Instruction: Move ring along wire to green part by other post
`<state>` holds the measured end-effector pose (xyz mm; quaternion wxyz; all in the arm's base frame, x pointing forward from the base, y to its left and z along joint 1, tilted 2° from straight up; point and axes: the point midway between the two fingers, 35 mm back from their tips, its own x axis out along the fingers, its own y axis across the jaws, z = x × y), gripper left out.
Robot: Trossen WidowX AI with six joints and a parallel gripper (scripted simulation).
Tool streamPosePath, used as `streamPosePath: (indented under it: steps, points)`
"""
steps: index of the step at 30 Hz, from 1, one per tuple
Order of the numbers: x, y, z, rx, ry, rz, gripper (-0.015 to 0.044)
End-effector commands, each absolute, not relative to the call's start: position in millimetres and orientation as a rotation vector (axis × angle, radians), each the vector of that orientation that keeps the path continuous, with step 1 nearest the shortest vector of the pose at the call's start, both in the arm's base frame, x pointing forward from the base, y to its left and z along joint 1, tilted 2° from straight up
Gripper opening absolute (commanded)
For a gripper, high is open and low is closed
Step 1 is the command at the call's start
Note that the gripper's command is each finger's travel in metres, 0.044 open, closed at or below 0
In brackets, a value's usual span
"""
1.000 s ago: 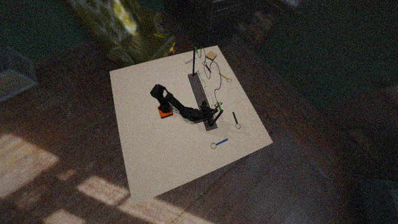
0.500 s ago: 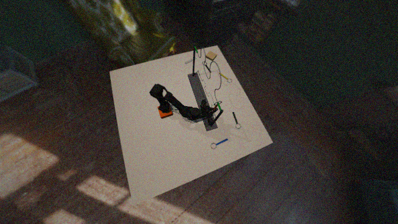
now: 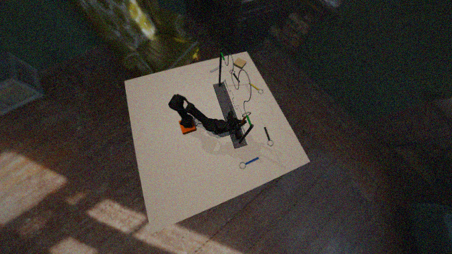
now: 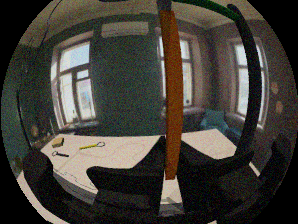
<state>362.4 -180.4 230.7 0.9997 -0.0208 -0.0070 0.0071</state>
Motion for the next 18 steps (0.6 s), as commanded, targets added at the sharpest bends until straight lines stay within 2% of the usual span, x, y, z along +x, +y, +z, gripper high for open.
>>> streamPosePath:
  steps: [1,18]
  points:
    - [362,-176,232,-0.033,-0.016,0.01,-0.015]
    - [363,-143,232,0.094,-0.018,0.014,-0.015]
